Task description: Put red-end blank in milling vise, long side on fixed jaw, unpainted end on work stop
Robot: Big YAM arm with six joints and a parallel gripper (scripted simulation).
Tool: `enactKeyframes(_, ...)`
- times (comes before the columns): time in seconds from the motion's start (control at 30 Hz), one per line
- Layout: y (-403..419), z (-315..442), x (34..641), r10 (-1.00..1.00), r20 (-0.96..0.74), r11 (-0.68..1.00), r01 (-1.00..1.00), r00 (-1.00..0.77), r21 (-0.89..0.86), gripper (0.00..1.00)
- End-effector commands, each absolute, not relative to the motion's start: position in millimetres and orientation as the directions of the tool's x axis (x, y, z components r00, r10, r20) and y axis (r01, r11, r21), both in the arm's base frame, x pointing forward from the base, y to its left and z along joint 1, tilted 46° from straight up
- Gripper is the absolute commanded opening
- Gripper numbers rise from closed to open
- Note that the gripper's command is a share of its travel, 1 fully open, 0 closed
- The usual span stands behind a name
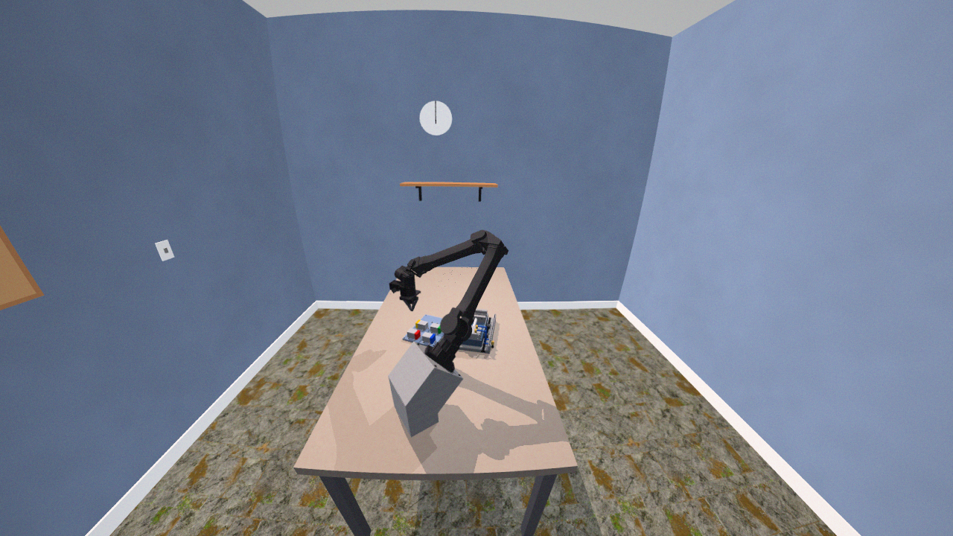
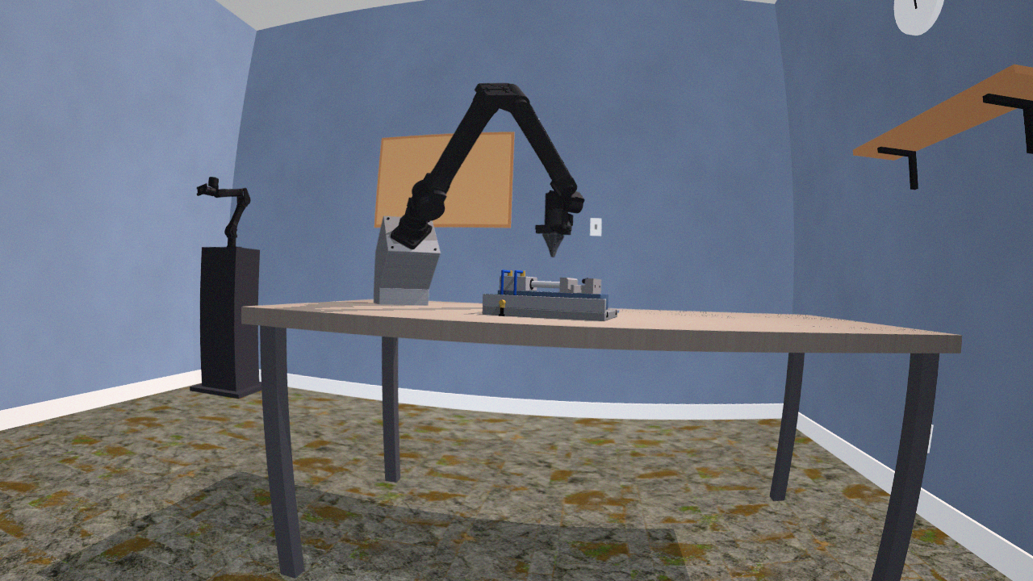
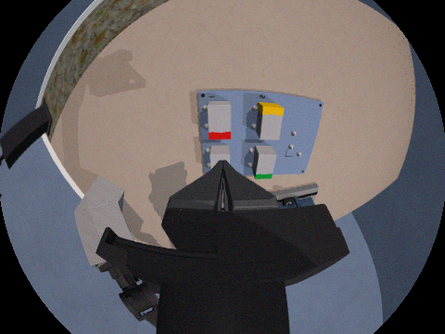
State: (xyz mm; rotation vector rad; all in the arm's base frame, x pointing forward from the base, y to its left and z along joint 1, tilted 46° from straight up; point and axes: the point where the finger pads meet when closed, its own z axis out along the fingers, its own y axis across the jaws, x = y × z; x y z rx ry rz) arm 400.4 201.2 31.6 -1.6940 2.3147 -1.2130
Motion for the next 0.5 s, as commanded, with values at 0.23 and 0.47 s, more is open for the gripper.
enactKeyframes(0.23, 211.8, 33.9, 392.0, -0.837, 0.398, 0.078, -0.802, -0.375, -0.592, 0.64)
enactKeyframes(0.47, 211.8, 33.9, 392.0, -0.837, 0.398, 0.078, -0.802, -0.375, -0.593, 0.64)
